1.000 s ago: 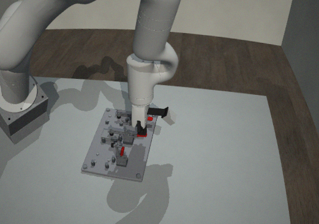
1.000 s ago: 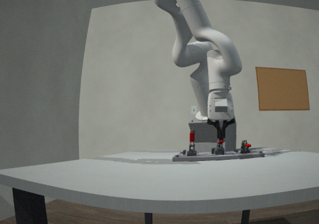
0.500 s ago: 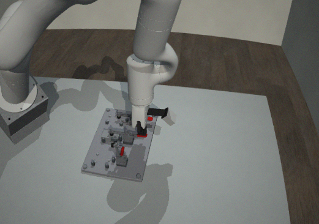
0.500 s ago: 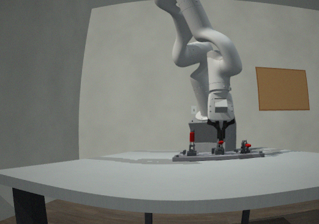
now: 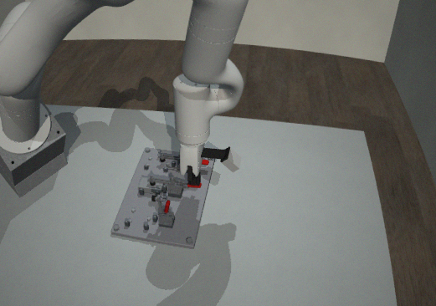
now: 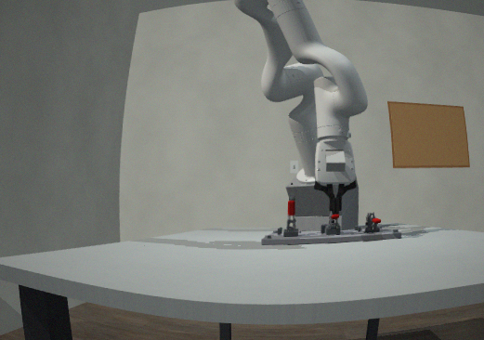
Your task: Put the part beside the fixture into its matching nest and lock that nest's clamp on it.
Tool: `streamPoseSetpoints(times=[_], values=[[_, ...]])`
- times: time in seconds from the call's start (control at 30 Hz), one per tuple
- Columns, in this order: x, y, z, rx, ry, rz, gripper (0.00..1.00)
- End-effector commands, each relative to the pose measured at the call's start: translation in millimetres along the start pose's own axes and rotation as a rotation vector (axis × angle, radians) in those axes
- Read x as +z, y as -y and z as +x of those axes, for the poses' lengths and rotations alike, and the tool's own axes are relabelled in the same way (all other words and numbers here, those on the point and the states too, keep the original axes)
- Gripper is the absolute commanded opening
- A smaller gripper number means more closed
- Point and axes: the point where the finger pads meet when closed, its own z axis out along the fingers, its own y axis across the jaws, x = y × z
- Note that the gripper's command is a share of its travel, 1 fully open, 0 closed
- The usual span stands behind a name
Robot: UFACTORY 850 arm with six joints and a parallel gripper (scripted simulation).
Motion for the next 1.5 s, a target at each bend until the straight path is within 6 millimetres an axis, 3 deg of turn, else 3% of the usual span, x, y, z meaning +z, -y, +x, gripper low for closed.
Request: streamPoseSetpoints(times=[0.0,1.47], values=[[0.7,0.1,0.6,0.000,-0.001,0.000,0.00],[4.7,0.1,0.6,0.000,-0.001,0.000,0.00]])
